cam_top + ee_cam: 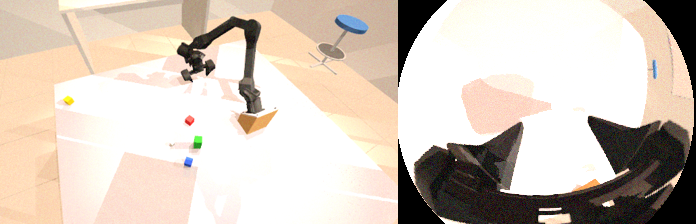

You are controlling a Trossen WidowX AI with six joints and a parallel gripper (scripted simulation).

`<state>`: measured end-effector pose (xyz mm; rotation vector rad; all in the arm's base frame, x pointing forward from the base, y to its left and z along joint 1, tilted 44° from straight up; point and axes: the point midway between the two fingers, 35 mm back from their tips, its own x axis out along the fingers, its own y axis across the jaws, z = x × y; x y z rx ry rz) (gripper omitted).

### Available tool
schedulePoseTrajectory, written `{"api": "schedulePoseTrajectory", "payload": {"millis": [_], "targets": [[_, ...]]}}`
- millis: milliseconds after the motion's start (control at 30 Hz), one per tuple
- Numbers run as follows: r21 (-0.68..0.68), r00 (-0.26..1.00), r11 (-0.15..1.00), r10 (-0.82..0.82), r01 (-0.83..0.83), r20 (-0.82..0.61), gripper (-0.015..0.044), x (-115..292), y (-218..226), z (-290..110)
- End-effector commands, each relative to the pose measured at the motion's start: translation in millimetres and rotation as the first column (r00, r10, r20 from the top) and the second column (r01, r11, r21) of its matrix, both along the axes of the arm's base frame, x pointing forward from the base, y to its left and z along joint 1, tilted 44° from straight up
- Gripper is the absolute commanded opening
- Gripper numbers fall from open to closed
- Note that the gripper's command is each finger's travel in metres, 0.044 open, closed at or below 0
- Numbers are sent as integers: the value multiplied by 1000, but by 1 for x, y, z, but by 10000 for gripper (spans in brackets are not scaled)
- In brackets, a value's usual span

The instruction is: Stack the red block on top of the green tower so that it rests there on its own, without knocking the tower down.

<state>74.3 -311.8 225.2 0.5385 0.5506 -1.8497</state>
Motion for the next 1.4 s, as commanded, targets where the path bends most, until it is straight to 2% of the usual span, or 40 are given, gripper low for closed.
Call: {"api": "schedulePoseTrajectory", "payload": {"millis": [0,167,333,733,1000,1267,1367], "targets": [[79,987,988,136,-130,-83,440,27,8,-12],[197,925,937,327,-290,-194,440,61,24,-28],[319,810,849,511,-422,-287,440,92,45,-44],[602,365,545,838,-583,-406,440,152,107,-78],[763,-3,335,915,-552,-404,440,179,155,-98],[889,-369,180,862,-421,-349,440,193,204,-115],[907,-430,160,839,-389,-332,440,194,213,-118]]}}
